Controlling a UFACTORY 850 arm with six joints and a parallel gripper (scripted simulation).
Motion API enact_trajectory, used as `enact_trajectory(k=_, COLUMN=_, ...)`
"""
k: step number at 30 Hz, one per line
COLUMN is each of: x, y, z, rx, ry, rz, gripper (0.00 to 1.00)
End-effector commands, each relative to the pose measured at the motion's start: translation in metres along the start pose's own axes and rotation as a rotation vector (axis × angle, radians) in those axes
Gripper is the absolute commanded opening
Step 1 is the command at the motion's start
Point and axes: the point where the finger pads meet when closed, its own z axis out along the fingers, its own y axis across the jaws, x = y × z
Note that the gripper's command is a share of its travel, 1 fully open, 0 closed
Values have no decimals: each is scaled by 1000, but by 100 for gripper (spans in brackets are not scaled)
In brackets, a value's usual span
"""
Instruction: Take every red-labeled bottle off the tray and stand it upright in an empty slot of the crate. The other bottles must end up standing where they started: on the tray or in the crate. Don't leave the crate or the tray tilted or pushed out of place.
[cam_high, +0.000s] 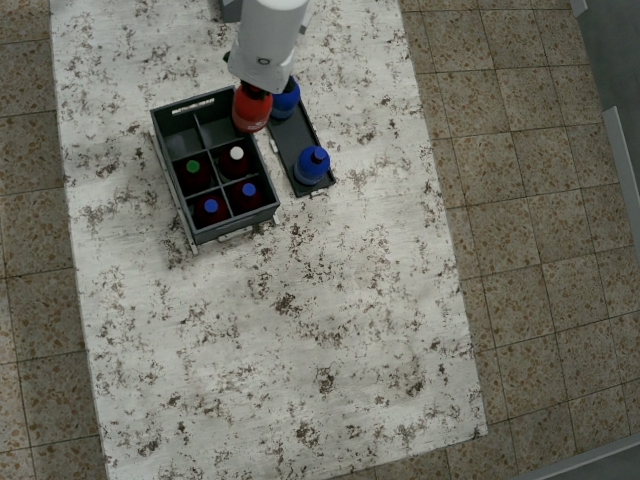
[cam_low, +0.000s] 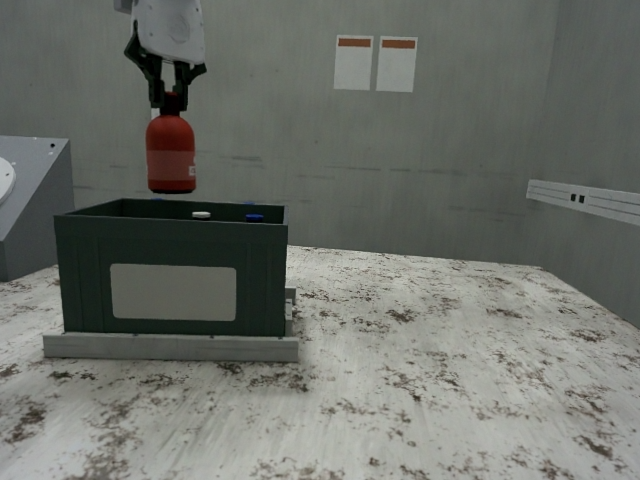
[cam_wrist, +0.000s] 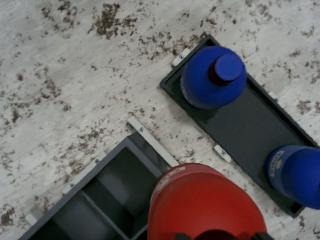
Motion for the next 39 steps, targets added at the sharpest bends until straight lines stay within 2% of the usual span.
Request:
enact_trajectory(k=1, x=-6, y=-10, z=-1, rx=-2, ry=0, rz=0, gripper=0)
enact_trajectory(k=39, x=-46, y=-76, z=-1, rx=-2, ry=0, rz=0, gripper=0)
